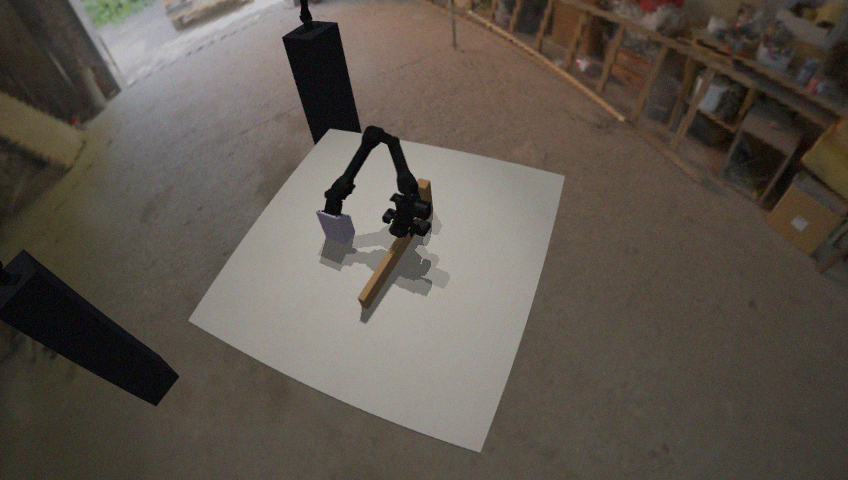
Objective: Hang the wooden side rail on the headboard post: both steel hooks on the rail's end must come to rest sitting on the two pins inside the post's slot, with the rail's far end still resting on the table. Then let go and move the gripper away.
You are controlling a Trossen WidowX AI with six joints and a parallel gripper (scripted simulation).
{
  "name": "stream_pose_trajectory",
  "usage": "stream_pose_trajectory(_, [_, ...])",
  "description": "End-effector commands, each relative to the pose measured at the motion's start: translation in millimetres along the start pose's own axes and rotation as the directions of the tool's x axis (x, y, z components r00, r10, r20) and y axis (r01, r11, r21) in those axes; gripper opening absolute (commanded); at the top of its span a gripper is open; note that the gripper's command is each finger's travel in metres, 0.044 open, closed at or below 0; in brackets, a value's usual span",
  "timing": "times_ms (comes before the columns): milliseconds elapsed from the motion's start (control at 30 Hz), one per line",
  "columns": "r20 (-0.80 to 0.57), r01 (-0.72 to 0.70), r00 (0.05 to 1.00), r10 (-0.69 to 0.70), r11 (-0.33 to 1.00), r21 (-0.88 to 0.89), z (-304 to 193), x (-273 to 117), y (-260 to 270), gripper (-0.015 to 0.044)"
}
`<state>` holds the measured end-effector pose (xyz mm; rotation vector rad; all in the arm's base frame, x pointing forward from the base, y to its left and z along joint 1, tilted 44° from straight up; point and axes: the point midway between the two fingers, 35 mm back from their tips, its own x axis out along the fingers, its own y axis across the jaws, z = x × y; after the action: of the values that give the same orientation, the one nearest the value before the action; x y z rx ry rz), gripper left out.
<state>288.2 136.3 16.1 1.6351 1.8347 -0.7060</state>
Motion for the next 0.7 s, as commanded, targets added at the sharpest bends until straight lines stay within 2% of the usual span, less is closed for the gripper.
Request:
stream_pose_trajectory(0, [0.001, -0.013, 1.000, 0.013, 1.000, 0.003, -0.3, -5.6, 2.3, 0.0000])
stream_pose_trajectory(667, [0.001, -0.013, 1.000, 0.013, 1.000, 0.003, -0.3, -9.0, 2.3, 0.0000])
